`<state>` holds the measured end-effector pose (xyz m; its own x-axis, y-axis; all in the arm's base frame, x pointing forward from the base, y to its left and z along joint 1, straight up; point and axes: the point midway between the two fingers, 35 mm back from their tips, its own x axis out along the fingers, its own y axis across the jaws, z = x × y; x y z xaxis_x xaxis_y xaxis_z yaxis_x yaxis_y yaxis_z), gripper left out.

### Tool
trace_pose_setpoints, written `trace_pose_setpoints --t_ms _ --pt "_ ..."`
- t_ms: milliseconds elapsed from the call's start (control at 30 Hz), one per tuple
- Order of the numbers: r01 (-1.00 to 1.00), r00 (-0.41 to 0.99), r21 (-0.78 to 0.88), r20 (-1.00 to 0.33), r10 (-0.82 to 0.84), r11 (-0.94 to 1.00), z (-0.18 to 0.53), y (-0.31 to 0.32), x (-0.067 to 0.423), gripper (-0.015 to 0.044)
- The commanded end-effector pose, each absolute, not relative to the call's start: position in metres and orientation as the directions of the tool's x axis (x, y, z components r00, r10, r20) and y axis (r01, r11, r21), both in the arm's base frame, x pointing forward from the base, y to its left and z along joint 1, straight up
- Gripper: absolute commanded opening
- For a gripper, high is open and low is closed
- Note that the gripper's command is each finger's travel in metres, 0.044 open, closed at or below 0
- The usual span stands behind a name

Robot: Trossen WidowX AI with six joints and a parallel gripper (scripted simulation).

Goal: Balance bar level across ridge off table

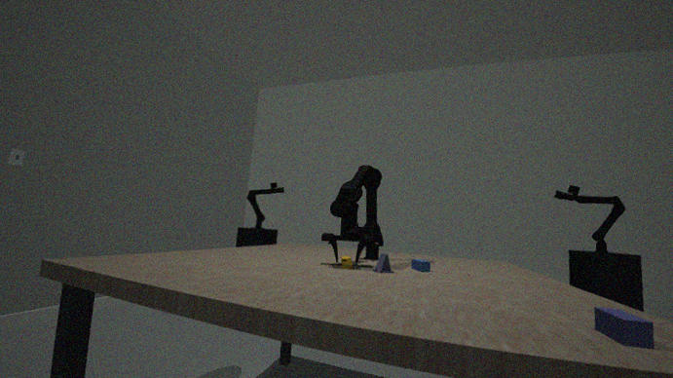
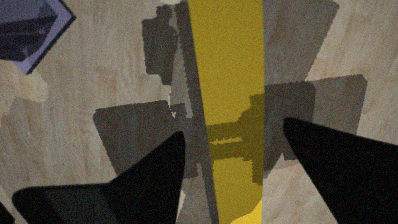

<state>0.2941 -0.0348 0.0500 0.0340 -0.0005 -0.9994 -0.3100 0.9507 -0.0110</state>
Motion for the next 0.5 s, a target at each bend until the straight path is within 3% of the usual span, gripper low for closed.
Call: trace_pose_setpoints --t_ms 0,267,467 --pt "-0.306 0.029 -0.012 -1.000 -0.003 0.952 0.0480 -0.0353 0.2926 0.0315" --pt "-0.306 0.029 -0.012 -1.000 -0.003 0.952 0.0480 -0.0353 0.2926 0.0315" --pt "-0.310 0.031 -0.010 -1.000 0.000 0.951 0.0489 -0.0347 0.2931 0.0157"
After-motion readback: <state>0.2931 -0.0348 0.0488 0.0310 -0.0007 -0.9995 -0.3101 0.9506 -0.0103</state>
